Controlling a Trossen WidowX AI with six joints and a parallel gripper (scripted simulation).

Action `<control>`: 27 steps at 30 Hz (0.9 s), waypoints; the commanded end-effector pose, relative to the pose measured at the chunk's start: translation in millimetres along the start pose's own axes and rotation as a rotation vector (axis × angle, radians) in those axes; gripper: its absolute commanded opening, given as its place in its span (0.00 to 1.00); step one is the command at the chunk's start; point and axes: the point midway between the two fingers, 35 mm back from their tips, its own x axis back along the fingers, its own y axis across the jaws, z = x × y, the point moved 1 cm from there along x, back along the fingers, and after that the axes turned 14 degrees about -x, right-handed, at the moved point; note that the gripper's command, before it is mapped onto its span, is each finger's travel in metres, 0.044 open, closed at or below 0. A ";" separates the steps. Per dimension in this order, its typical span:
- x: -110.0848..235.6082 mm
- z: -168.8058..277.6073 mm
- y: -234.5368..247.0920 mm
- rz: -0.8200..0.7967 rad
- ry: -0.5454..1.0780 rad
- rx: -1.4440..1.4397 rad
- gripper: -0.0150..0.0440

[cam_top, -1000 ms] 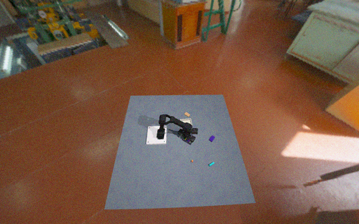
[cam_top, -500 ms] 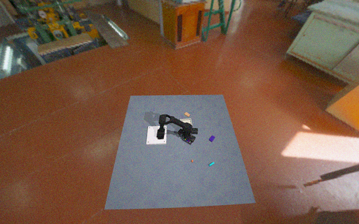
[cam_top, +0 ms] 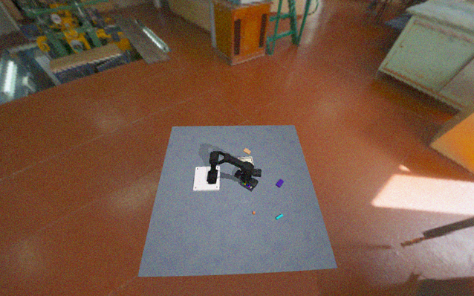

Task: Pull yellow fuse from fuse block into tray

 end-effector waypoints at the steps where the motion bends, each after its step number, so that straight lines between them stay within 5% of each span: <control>1: 3.4 -0.9 -0.5 0.001 -0.004 0.000 0.25; 27: 16.2 -1.2 -0.6 0.000 -0.005 0.001 0.25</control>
